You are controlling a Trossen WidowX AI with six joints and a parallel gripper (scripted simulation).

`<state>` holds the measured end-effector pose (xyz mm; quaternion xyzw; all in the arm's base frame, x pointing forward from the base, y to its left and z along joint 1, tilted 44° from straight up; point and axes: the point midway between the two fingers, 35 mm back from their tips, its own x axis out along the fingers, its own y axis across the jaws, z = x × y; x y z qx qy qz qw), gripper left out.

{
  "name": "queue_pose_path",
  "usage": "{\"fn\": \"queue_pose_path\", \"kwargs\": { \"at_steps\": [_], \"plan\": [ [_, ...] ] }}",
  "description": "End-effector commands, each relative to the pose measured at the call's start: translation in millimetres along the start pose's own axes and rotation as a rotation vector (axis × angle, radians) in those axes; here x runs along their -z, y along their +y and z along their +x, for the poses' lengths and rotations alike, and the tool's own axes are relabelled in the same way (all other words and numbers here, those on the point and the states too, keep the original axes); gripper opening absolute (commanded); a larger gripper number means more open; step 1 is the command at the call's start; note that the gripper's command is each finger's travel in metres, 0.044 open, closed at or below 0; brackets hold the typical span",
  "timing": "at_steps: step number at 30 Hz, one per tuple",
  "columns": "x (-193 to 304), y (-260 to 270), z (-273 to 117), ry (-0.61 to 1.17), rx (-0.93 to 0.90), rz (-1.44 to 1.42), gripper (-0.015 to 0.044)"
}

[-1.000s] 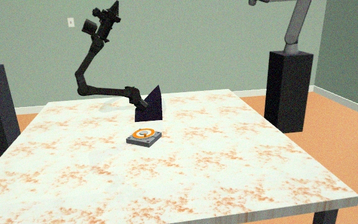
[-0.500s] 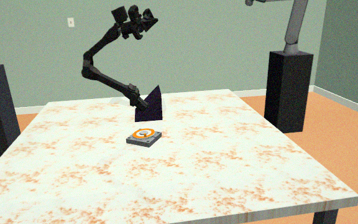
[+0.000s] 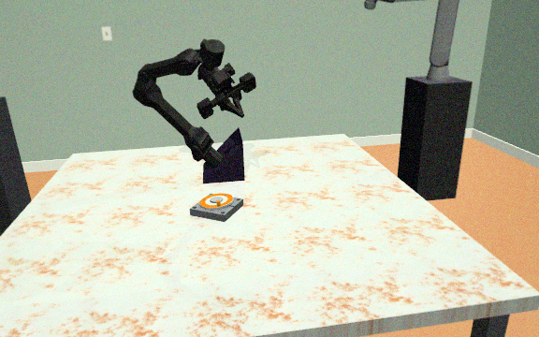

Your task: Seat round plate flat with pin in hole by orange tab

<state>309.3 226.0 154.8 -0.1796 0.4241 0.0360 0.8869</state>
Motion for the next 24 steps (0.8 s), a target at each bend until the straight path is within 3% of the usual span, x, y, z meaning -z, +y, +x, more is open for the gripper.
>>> {"fn": "queue_pose_path", "kwargs": {
  "at_steps": [1,4,10,24],
  "plan": [
    [19.8,-49.6,40.9,0.173,0.169,0.036,0.0],
    [32.8,-75.0,57.5,0.276,0.248,0.041,0.0],
    [92.8,-169.5,94.8,0.7,0.49,0.048,0.0],
    [121.8,-192.3,121.2,0.743,0.516,0.051,0.0]
  ]
}}
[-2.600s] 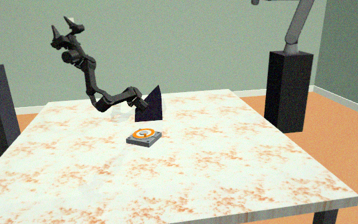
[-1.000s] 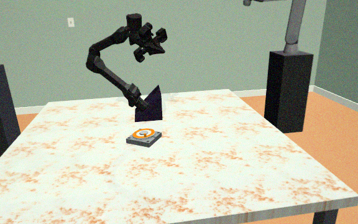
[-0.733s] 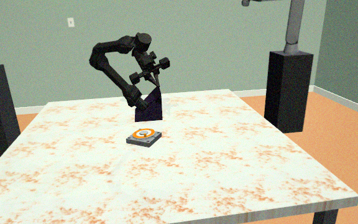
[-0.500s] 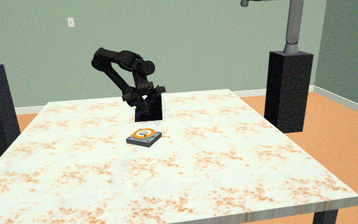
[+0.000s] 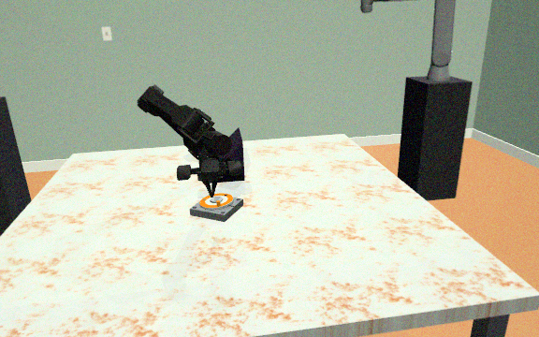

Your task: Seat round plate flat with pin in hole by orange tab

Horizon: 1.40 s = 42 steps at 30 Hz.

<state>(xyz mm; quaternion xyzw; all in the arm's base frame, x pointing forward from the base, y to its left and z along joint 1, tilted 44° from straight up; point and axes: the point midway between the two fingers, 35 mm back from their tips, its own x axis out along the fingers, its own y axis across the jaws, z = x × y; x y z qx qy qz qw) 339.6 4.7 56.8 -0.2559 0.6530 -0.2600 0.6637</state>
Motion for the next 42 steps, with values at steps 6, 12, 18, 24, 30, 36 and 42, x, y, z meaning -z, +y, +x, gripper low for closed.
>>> {"fn": "queue_pose_path", "kwargs": {
  "at_steps": [6,12,18,24,30,36,42],
  "plan": [
    [2.0,-0.6,26.8,0.011,0.01,-0.002,0.0],
    [0.7,6.7,26.8,0.011,0.01,-0.002,0.0],
    [0.3,16.2,27.4,0.011,0.01,-0.002,0.0],
    [1.7,21.2,27.2,0.011,0.009,-0.002,0.0],
    [2.9,27.0,27.2,0.011,0.009,-0.002,0.0],
    [5.2,31.8,27.0,0.011,0.009,-0.002,0.0],
    [7.3,36.7,27.0,0.011,0.008,-0.002,0.0]
  ]
}}
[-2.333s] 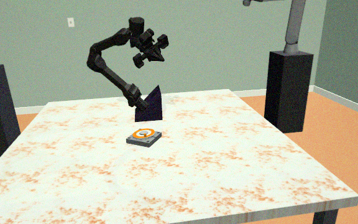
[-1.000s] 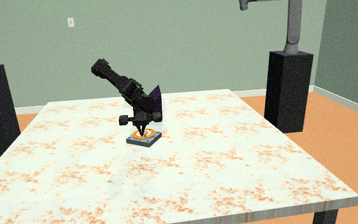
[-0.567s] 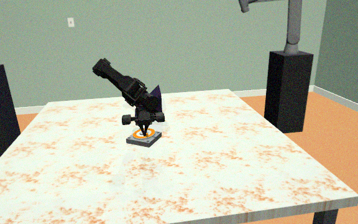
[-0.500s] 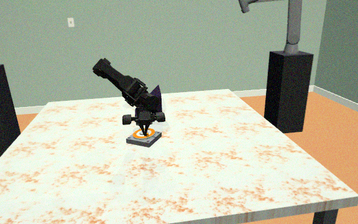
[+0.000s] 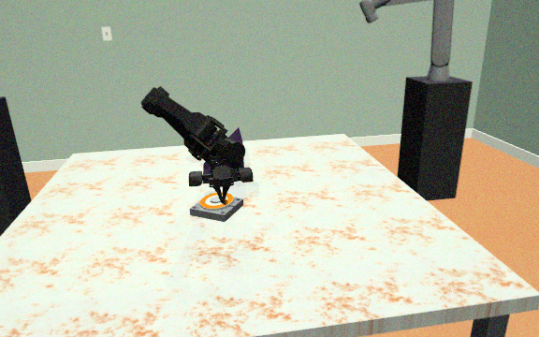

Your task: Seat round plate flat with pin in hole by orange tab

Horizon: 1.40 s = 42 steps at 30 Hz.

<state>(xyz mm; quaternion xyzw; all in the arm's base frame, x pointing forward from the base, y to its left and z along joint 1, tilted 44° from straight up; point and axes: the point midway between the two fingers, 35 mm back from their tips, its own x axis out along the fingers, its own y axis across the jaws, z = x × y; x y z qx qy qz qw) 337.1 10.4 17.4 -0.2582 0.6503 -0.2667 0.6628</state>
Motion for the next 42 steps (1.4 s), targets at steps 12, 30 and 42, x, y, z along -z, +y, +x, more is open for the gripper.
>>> {"fn": "queue_pose_path", "kwargs": {
  "at_steps": [12,30,42],
  "plan": [
    [8.8,12.3,0.8,0.012,-0.006,-0.009,0.0],
    [13.5,18.5,0.7,0.012,-0.006,-0.009,0.0],
    [14.6,21.8,-13.6,0.012,-0.008,-0.009,0.0]
  ]
}}
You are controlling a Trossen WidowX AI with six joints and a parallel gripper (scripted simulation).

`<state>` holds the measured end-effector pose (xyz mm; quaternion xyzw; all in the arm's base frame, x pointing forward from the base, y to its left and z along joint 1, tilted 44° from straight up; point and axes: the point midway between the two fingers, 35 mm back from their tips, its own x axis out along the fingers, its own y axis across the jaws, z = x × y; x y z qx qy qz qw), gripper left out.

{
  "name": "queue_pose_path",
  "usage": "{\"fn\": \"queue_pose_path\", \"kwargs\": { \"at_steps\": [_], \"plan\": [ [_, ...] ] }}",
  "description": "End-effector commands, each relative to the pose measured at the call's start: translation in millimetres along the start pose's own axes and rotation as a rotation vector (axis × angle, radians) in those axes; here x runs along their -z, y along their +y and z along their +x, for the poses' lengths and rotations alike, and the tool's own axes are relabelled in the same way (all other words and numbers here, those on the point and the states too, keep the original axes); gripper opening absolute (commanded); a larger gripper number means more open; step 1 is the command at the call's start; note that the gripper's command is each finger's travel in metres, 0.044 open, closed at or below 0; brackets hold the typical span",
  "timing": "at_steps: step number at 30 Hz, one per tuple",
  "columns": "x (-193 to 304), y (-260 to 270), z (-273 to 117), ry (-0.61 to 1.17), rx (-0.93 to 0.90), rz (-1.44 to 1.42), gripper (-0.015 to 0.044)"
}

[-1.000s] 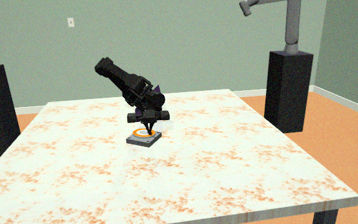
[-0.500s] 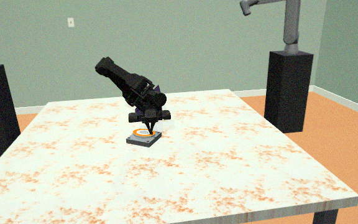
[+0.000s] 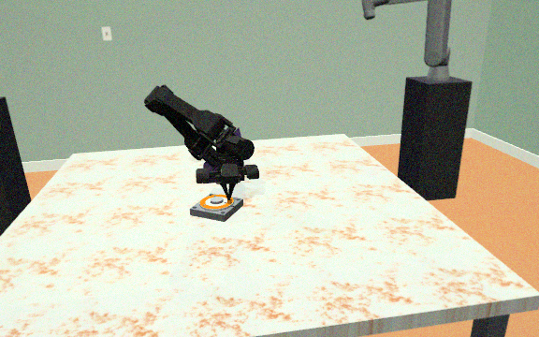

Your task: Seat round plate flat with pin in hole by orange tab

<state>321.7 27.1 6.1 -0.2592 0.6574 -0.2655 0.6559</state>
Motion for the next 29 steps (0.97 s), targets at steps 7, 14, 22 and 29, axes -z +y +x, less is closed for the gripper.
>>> {"fn": "queue_pose_path", "kwargs": {
  "at_steps": [7,14,22,29],
  "plan": [
    [0.2,-0.4,-42.0,-0.005,-0.008,0.0,0.0],
    [-0.6,-0.2,-35.8,-0.008,-0.003,-0.003,0.0],
    [-0.6,-0.2,-35.8,-0.008,-0.003,-0.003,0.0],
    [-0.6,-0.2,-35.8,-0.008,-0.003,-0.003,0.0]
  ]
}}
